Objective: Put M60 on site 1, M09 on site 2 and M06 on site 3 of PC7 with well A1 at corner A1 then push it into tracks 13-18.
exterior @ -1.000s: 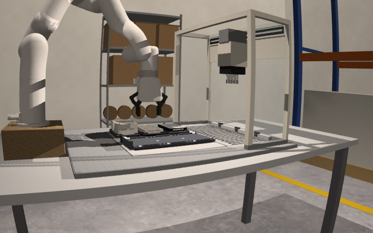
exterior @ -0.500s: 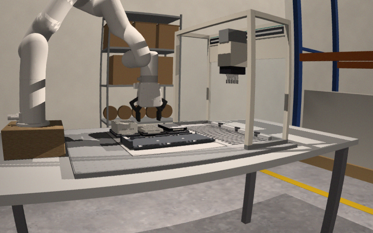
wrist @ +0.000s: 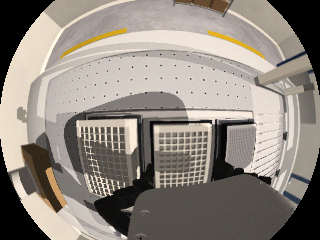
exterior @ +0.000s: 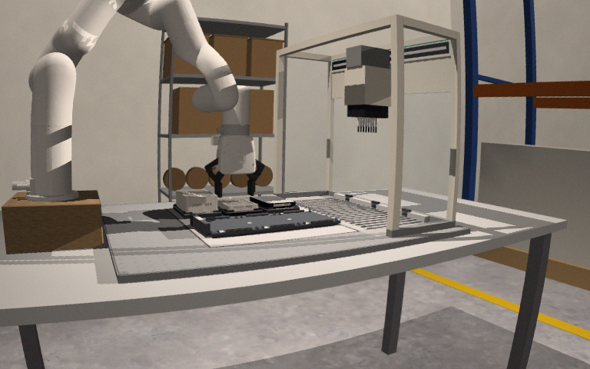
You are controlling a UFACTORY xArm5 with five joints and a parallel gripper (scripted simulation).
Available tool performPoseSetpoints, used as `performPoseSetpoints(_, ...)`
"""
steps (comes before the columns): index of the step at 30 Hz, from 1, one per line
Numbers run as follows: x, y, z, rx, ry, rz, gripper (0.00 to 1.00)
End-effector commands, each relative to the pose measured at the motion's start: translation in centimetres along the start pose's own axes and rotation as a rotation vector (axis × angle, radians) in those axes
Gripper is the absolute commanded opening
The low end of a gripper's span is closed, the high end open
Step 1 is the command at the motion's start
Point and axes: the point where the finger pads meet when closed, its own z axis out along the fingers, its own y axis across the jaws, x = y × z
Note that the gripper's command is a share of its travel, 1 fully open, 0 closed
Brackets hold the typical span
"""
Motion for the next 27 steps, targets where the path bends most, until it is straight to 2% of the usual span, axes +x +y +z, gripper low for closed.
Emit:
performPoseSetpoints(1,0.0,0.1,-0.1,-0.002,0.005,0.0,1.0)
performPoseSetpoints(27,0.0,0.1,1.3,-0.002,0.005,0.0,1.0)
